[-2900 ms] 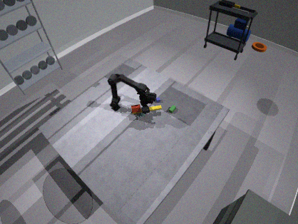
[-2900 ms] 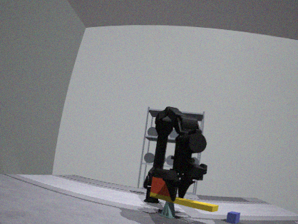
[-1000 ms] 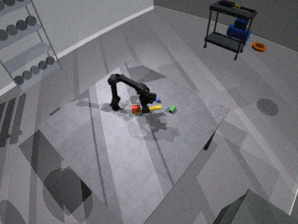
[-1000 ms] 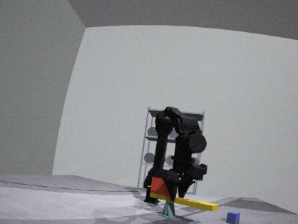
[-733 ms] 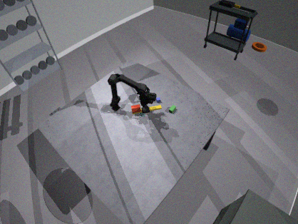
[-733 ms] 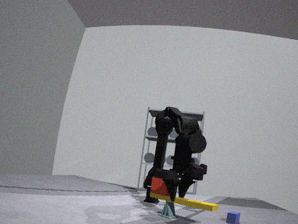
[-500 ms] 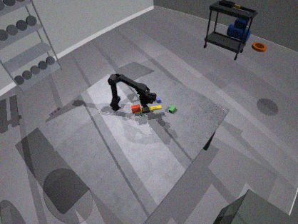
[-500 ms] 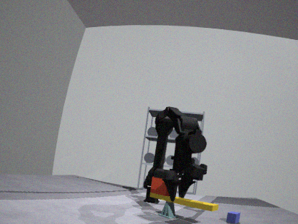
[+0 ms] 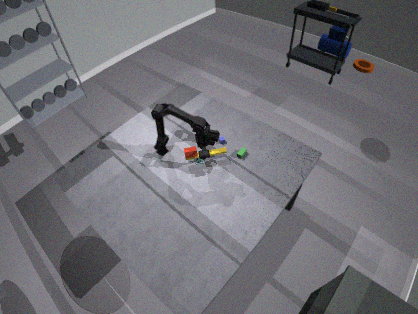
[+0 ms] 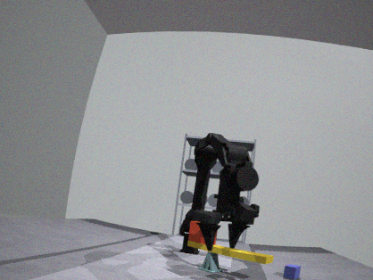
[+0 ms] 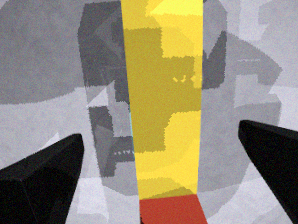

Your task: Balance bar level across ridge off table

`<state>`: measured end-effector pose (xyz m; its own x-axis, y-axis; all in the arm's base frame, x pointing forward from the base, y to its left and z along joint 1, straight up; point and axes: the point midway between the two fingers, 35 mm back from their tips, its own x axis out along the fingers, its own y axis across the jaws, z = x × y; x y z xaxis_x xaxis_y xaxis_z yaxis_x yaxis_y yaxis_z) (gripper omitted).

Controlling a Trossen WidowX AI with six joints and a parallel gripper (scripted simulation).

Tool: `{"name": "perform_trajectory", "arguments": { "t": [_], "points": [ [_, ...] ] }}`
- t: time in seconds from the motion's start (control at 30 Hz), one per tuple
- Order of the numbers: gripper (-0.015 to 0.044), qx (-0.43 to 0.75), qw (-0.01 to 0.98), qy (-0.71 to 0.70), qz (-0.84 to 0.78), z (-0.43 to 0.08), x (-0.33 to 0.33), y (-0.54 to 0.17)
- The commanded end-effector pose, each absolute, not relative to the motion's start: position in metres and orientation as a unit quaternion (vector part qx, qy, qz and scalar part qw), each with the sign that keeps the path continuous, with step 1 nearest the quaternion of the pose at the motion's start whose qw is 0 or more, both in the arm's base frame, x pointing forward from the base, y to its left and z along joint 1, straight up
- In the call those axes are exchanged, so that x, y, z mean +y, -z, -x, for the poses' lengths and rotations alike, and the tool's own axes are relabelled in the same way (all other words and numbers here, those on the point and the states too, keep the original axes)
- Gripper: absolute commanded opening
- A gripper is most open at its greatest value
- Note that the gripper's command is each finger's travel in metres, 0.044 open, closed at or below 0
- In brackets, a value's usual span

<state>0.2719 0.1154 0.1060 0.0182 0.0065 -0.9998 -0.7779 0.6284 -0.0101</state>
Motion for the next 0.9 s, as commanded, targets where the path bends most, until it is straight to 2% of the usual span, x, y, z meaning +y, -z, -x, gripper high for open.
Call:
{"name": "perform_trajectory", "arguments": {
  "t": [0.0, 0.2, 0.87],
  "points": [
    [0.0440, 0.628, 0.648, -0.304, 0.306, -0.276, 0.117, -0.134],
    [0.0440, 0.628, 0.648, -0.304, 0.305, -0.271, 0.115, -0.200],
    [0.0440, 0.628, 0.648, -0.304, 0.305, -0.271, 0.115, -0.202]
  ]
}}
